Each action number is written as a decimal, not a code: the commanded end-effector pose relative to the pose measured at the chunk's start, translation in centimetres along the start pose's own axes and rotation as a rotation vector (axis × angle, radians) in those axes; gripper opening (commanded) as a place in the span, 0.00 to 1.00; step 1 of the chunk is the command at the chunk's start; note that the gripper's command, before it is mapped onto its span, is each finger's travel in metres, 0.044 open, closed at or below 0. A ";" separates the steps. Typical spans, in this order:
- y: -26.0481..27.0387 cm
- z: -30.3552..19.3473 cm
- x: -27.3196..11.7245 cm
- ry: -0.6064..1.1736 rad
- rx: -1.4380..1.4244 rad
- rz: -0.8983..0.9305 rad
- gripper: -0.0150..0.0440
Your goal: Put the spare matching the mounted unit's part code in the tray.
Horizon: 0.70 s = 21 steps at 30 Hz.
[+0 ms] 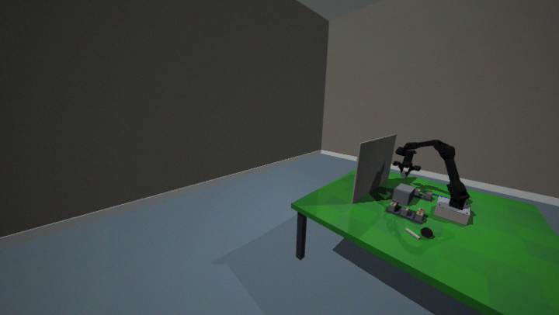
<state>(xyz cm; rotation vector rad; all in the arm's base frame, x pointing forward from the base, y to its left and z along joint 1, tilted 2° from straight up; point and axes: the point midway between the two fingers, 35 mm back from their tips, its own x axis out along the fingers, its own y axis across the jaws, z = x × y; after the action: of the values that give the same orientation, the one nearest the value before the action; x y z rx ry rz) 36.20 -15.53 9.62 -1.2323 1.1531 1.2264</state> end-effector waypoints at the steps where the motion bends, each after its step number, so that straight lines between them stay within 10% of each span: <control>1: 0.1 0.0 0.8 -0.002 -0.005 0.013 0.25; 21: 0.0 -0.1 2.7 -0.002 -0.005 0.012 0.25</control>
<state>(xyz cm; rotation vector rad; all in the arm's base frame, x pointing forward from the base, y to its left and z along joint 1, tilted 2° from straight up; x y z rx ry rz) 36.41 -15.56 7.59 -1.2336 1.1522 1.2274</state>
